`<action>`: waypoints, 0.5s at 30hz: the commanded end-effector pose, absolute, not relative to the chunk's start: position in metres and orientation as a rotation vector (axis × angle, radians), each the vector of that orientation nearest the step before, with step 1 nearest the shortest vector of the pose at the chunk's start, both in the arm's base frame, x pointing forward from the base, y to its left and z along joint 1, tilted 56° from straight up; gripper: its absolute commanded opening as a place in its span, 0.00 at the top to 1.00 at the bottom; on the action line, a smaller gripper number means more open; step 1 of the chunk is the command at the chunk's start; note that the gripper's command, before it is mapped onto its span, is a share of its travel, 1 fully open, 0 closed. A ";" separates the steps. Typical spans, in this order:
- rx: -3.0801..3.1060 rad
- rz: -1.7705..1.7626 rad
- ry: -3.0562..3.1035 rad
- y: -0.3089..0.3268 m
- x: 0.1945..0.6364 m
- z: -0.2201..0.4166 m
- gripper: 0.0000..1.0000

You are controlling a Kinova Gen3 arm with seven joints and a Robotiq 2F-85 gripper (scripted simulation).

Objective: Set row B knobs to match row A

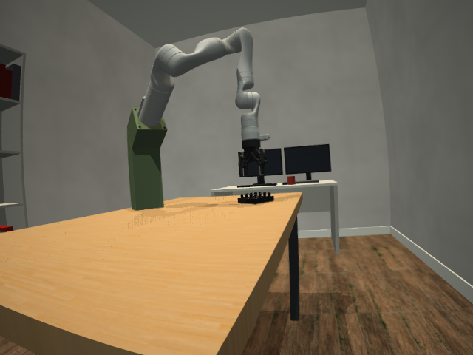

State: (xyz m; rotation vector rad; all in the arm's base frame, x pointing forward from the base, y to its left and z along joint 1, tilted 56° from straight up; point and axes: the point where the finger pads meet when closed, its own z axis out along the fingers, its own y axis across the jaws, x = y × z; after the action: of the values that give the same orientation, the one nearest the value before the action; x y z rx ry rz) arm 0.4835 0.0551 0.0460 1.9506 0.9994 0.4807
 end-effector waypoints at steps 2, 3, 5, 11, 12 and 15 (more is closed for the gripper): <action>1.963 0.496 1.005 0.070 0.475 0.054 0.00; 1.963 0.496 1.005 0.071 0.473 0.056 0.00; 1.963 0.496 1.005 0.075 0.468 0.060 0.00; 1.963 0.496 1.005 0.084 0.456 0.071 0.00; 1.963 0.496 1.005 0.084 0.456 0.071 0.00; 1.963 0.496 1.005 0.088 0.452 0.074 0.00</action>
State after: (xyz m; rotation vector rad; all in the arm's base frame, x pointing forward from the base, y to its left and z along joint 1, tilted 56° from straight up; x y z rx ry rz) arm 0.4551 0.0779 0.0703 1.9446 1.0019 0.4831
